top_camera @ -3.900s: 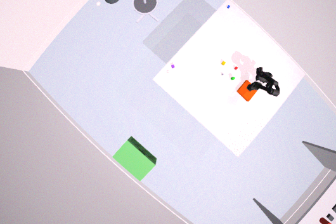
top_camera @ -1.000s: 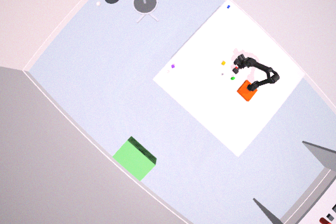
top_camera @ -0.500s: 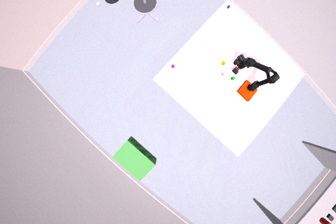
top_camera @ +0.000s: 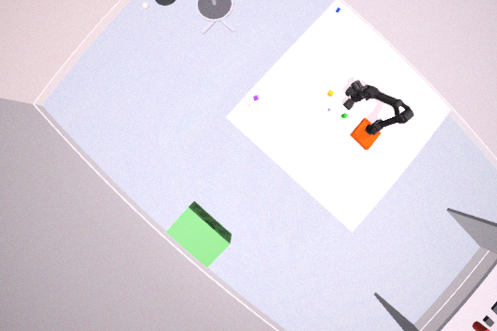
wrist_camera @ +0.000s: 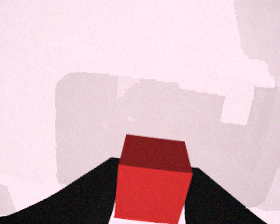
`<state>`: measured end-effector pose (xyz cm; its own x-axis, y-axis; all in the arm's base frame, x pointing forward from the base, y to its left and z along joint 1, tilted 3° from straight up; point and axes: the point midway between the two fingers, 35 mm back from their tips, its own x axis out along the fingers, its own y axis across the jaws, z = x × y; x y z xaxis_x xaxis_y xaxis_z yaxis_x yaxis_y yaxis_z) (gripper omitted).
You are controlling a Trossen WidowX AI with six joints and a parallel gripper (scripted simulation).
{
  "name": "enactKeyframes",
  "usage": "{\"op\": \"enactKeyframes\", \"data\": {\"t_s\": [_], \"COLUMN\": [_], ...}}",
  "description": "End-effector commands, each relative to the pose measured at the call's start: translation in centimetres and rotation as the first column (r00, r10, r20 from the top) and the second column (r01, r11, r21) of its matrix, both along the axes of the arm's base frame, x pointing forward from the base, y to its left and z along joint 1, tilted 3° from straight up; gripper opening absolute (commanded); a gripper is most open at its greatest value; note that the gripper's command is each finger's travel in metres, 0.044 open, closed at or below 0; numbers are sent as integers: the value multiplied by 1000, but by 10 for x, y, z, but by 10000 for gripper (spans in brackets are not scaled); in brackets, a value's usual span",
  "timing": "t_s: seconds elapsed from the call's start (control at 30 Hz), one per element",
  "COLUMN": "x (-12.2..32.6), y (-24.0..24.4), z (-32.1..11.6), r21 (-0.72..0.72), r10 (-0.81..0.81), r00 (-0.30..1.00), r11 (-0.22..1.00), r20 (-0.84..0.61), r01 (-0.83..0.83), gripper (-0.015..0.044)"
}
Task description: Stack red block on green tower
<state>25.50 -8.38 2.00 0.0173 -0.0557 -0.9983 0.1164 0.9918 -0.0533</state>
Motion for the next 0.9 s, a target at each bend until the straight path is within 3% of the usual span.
{"op": "enactKeyframes", "data": {"t_s": [0.0,0.13,0.2,0.87], "x": [-1,-1,0,-1], "y": [1,1,1,5], "z": [0,0,3,99], "r21": [4,4,4,4], "r10": [3,3,3,3], "r00": [1000,1000,1000,1000], "r11": [1000,1000,1000,1000], "r20": [-1,-1,-1,-1], "r01": [-3,-3,-3,-3], "gripper": [79,52,0,0]}}
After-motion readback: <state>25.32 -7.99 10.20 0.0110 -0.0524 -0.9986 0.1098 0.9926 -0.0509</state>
